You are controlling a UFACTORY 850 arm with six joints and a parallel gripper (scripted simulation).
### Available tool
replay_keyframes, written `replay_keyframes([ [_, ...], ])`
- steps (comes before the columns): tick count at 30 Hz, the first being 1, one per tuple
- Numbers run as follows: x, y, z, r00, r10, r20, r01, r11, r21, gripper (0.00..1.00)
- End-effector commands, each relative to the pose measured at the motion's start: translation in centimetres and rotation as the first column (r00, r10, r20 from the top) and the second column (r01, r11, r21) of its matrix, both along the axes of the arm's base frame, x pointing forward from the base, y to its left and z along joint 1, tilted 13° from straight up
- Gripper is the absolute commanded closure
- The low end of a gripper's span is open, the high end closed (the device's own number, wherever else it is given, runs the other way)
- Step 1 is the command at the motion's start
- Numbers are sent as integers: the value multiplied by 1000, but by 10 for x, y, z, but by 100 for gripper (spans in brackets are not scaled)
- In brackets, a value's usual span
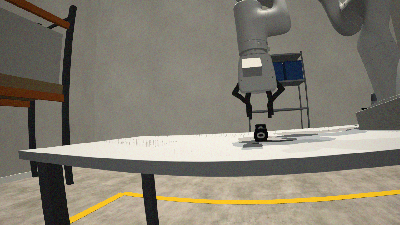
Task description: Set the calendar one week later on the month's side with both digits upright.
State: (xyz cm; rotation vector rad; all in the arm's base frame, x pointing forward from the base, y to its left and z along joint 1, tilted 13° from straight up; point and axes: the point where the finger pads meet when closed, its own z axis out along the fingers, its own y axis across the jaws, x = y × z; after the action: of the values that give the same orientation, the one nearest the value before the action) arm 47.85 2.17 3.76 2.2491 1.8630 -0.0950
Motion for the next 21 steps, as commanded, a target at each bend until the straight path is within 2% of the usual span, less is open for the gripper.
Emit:
replay_keyframes([
  [1, 2, -1, -7, 1000, 0, 5, 0, 1000, -1, 51],
  [21, 2, -4, -18, 1000, 0, 5, 0, 1000, -1, 51],
])
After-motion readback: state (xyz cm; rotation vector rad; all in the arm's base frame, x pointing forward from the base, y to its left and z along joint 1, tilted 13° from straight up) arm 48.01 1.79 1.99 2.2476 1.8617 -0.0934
